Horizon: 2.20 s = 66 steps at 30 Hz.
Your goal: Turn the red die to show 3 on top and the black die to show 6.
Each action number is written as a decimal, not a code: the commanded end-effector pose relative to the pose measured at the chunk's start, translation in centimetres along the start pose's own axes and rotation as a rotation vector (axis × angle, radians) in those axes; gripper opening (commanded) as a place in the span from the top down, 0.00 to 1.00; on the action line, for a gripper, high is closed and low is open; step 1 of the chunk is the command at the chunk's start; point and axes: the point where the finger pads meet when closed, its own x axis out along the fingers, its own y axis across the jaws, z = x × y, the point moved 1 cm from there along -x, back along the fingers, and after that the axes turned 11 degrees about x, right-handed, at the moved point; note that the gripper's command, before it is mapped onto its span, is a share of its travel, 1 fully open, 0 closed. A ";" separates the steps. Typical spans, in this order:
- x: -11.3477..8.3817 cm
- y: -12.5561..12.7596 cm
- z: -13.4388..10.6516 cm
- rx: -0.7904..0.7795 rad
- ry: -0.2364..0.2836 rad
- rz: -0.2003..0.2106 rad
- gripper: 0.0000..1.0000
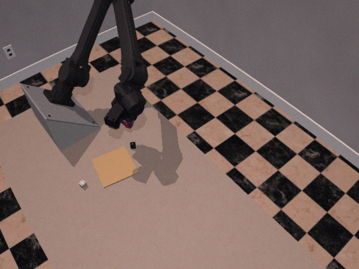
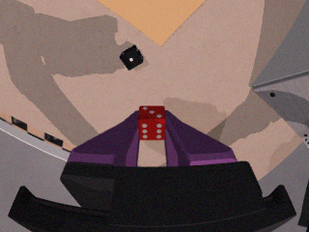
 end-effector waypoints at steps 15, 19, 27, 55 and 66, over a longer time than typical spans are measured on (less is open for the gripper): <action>-2.3 6.0 -0.6 -0.544 -0.066 0.060 0.85; -2.3 6.4 -1.0 -0.626 -0.068 0.058 0.85; -2.1 7.7 -2.3 -0.845 -0.068 0.057 0.85; -1.5 7.3 -3.9 -1.054 -0.316 0.264 0.85; -1.4 6.9 -4.1 -0.998 -0.673 0.597 0.85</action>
